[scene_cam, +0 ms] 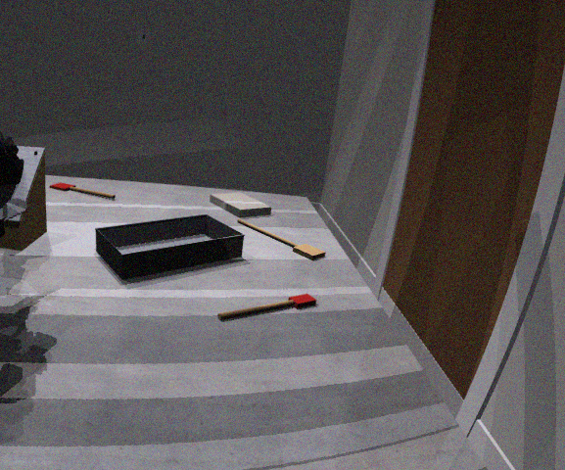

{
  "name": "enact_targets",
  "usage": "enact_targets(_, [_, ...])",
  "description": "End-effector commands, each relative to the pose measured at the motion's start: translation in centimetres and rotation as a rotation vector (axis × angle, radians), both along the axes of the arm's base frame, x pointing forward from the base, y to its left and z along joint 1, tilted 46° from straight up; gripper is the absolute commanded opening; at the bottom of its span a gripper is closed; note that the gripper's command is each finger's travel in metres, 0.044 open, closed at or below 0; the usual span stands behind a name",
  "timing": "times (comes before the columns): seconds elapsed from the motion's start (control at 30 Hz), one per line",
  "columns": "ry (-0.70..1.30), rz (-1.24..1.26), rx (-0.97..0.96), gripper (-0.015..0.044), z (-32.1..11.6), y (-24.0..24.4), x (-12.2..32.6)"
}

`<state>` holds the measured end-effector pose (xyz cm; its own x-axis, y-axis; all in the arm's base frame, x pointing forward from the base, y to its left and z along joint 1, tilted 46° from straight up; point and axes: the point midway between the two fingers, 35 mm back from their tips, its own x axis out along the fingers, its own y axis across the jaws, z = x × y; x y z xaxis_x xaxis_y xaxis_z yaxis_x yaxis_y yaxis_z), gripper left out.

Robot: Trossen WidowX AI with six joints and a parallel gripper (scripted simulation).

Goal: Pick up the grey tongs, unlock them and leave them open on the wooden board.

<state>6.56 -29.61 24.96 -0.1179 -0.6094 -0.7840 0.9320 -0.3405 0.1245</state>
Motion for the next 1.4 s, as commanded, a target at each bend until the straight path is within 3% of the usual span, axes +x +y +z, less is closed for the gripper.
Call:
enact_targets(0.0, [-0.023,-0.015,-0.005,-0.015,0.3,0.1,-1.3])
enact_targets(1.37, [-0.156,-0.198,-0.201,-0.015,4.1,4.5,-13.7])
